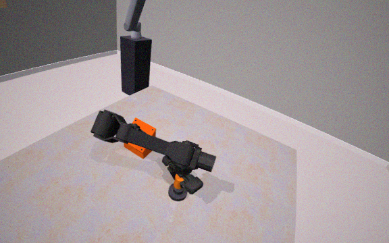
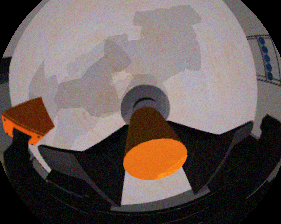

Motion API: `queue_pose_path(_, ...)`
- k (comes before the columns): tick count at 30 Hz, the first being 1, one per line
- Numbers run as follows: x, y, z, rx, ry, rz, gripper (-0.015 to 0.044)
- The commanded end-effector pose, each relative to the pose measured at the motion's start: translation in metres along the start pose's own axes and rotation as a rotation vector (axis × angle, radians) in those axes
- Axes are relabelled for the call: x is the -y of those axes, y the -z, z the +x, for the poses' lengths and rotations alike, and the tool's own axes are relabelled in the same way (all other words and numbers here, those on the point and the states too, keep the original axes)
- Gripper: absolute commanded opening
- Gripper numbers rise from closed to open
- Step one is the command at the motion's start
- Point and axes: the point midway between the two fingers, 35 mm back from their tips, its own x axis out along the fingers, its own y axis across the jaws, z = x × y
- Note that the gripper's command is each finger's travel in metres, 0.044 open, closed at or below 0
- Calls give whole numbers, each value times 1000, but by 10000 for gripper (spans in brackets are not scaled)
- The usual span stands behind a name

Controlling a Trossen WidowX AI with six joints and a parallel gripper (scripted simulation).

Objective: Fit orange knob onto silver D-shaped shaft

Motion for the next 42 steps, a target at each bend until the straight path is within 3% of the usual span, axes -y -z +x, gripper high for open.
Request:
queue_pose_path(1,2,1,-1,1,5,-1,0)
queue_pose_path(42,4,-2,2,1,5,0,0)
